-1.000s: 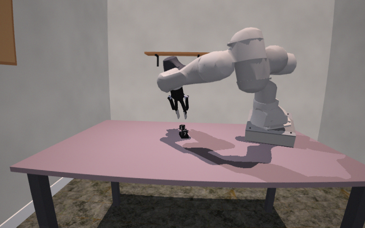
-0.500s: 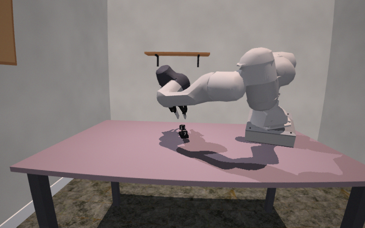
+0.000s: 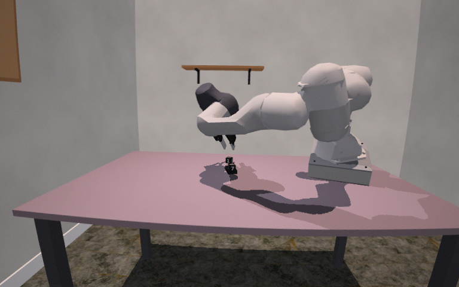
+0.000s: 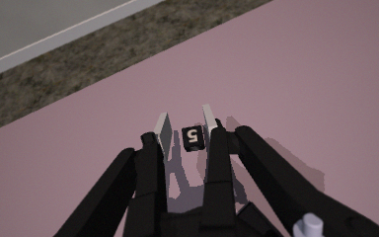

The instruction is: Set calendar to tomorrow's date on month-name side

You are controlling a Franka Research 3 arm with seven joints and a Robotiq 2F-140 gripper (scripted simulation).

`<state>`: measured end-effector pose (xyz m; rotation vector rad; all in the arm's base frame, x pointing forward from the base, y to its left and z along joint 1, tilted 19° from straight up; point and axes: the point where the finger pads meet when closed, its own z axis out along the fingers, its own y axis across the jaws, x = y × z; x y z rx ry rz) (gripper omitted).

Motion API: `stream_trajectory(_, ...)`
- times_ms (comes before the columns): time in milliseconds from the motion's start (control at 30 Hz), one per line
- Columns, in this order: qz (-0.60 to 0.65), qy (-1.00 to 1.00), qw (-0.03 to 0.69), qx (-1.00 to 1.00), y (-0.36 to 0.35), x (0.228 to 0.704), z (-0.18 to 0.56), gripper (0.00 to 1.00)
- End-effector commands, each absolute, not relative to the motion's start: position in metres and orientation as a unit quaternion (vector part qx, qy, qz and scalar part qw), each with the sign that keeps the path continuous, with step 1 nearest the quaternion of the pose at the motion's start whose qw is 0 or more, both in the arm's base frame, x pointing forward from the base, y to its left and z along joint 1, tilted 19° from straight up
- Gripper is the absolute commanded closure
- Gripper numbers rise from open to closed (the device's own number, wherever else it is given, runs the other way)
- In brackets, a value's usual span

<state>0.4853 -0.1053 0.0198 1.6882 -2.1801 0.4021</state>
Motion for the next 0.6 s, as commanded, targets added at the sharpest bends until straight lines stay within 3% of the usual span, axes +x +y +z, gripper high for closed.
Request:
stream_trajectory(0, 0.144, -0.778, 0.176, 0.586, -0.105, 0.486, 0.020, 0.72)
stream_trajectory(567, 0.144, -0.778, 0.176, 0.586, -0.102, 0.487, 0.010, 0.72)
